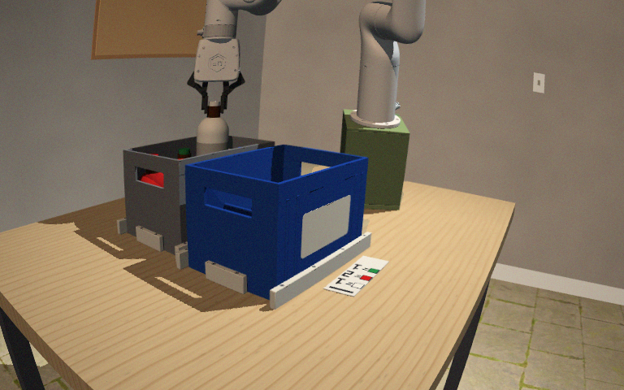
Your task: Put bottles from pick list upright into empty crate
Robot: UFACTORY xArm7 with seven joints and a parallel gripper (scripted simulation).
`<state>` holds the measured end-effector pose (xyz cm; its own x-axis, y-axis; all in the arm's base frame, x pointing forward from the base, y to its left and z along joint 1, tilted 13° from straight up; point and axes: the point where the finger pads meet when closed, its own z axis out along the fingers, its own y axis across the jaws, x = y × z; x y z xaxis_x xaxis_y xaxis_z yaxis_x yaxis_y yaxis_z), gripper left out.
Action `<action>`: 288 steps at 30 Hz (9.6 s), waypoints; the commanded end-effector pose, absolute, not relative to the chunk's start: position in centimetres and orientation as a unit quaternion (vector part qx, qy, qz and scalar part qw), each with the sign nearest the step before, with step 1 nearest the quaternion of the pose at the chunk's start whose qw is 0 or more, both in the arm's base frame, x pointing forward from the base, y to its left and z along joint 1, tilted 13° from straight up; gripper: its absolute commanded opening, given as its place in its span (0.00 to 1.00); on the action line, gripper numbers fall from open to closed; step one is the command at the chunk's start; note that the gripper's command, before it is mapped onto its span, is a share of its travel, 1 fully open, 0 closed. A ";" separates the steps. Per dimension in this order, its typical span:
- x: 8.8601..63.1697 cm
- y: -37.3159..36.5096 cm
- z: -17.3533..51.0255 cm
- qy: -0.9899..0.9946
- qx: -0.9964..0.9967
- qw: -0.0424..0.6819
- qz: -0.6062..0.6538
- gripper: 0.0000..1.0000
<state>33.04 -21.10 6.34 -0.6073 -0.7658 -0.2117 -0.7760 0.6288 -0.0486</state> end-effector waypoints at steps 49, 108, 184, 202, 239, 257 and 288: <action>31.8 -22.2 14.0 0.896 -0.430 0.107 0.022 0.00; 31.4 -15.0 15.8 0.896 -0.430 0.108 0.022 0.00; 30.8 -1.5 17.5 0.896 -0.430 0.108 0.023 0.00; 30.7 -0.5 17.7 0.896 -0.430 0.108 0.023 0.00; 30.7 -0.5 17.7 0.896 -0.430 0.108 0.023 0.00; 30.9 -0.4 16.5 0.896 -0.430 0.108 0.023 0.00; 31.4 0.0 13.7 0.896 -0.430 0.108 0.023 0.00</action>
